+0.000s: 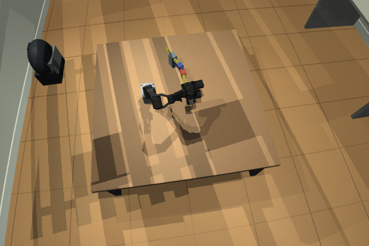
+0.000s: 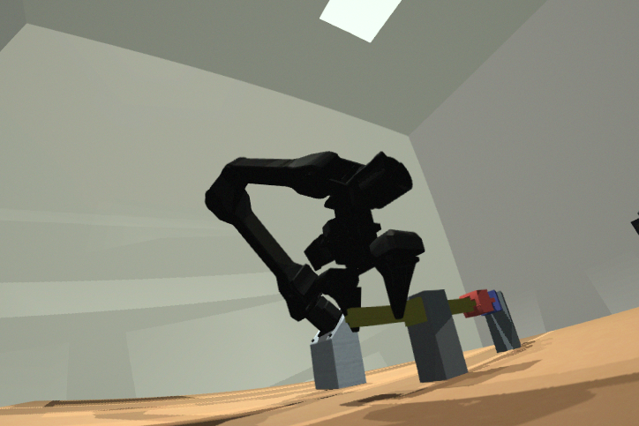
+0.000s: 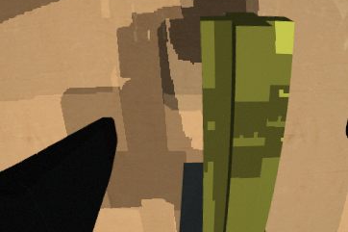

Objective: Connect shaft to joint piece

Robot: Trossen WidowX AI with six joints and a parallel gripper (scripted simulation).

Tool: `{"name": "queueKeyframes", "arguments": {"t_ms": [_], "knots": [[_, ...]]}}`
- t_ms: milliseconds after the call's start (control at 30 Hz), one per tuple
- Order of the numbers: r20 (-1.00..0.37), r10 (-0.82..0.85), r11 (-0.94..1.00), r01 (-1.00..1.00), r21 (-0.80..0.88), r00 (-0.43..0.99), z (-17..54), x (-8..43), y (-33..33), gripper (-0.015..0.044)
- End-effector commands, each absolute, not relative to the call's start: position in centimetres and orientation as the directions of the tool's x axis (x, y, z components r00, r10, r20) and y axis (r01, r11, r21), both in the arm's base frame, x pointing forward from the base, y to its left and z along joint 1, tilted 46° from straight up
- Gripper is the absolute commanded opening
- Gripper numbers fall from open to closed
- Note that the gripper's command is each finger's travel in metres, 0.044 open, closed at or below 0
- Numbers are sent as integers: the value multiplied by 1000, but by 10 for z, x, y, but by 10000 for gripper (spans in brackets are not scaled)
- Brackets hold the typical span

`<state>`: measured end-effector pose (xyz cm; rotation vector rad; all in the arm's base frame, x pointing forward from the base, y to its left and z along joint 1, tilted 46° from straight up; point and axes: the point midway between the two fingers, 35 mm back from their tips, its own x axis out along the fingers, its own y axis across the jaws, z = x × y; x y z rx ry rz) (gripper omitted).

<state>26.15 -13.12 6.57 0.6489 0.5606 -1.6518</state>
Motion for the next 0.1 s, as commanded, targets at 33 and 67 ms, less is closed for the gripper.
{"name": "queueKeyframes", "arguments": {"t_ms": [33, 67], "knots": [[-690, -713, -171, 985, -2, -125, 74, 263, -123, 440], [-689, -714, -169, 986, -4, -125, 80, 265, -117, 440]]}}
